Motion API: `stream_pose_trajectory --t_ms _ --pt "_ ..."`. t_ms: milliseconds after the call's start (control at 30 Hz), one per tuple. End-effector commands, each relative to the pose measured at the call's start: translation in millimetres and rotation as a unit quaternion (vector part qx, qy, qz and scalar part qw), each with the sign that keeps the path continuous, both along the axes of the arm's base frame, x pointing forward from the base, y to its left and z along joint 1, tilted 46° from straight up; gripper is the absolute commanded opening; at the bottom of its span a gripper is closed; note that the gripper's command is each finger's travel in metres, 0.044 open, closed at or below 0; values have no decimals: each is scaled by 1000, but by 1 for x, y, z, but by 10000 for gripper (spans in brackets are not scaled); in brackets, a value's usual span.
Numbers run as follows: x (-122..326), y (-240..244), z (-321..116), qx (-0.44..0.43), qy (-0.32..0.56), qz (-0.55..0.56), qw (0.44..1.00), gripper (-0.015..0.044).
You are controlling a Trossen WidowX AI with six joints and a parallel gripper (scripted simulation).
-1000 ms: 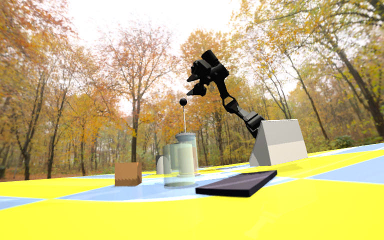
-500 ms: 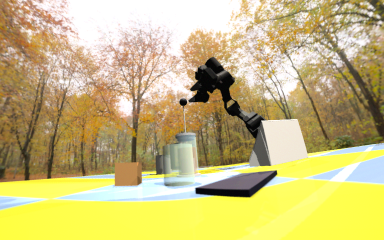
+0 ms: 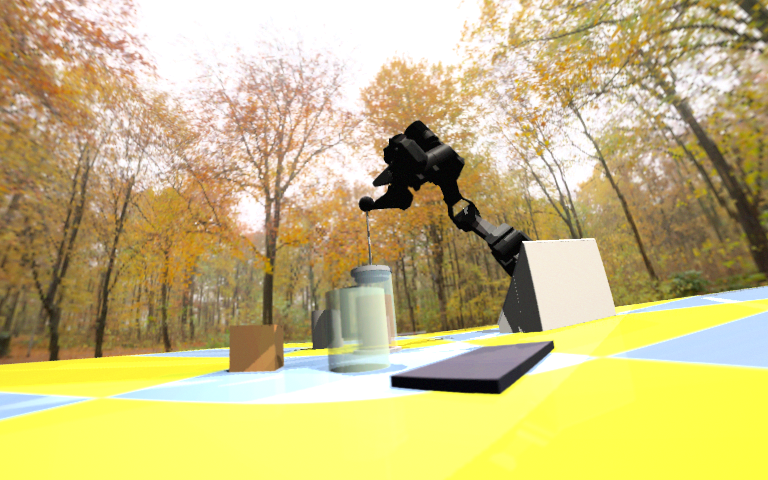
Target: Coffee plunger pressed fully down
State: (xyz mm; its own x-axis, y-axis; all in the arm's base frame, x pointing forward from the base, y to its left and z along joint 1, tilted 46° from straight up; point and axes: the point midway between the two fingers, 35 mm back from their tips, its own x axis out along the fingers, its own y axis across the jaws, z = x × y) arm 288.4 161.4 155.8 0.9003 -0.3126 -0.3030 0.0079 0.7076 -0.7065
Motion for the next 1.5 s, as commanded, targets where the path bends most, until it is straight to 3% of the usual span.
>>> stream_pose_trajectory --t_ms 0,367,767,1467 --pt "6 -3 -4 -4 3 2 1000 440" --pt "20 -9 -8 -5 0 3 1000 440" --pt "20 -9 -8 -5 0 3 1000 127" --pt "24 -16 -19 -4 2 2 1000 127"
